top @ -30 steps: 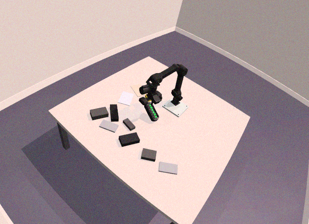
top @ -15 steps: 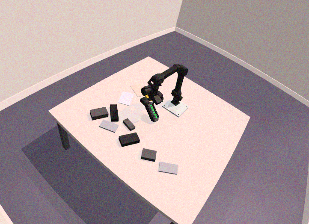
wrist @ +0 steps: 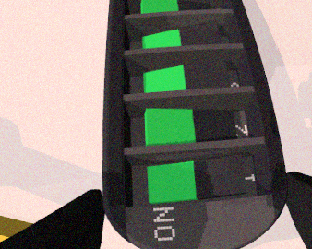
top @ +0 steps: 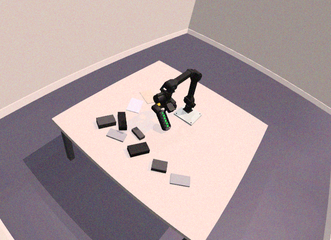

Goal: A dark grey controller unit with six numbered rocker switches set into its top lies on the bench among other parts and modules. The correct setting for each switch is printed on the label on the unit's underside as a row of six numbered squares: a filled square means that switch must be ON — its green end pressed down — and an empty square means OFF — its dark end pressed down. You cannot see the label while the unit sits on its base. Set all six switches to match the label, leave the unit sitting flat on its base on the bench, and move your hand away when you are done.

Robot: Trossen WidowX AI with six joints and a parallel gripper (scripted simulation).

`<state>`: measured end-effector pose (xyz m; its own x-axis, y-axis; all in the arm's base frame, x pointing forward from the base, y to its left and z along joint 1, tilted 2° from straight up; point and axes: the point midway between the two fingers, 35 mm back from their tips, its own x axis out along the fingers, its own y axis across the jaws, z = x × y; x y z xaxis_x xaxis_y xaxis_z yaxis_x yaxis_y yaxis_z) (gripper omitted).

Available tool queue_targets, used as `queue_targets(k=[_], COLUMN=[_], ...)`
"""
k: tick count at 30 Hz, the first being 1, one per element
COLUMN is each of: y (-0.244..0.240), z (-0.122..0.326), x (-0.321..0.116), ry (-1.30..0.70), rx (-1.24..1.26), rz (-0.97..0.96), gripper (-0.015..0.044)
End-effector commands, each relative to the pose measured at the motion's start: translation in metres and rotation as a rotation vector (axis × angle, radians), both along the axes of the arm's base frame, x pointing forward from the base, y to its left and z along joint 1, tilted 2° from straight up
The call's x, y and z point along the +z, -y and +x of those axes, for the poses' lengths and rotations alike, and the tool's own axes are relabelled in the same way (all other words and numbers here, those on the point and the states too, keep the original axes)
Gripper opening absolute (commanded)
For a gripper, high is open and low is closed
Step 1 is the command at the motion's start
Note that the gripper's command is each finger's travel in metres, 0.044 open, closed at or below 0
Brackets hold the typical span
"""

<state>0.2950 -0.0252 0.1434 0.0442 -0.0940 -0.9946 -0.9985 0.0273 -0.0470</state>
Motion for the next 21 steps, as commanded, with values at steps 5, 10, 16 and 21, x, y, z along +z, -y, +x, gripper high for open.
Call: queue_targets(k=[5, 10, 16, 21], y=[-0.01, -0.014, -0.019, -0.023], z=[0.001, 0.001, 0.001, 0.001], x=[0.006, 0.007, 0.009, 0.01], ry=[0.01, 0.01, 0.009, 0.009], rx=[0.002, 0.002, 0.001, 0.0], rz=[-0.01, -0.02, -0.033, -0.044], gripper=[0.0336, 0.0336, 0.0336, 0.0336])
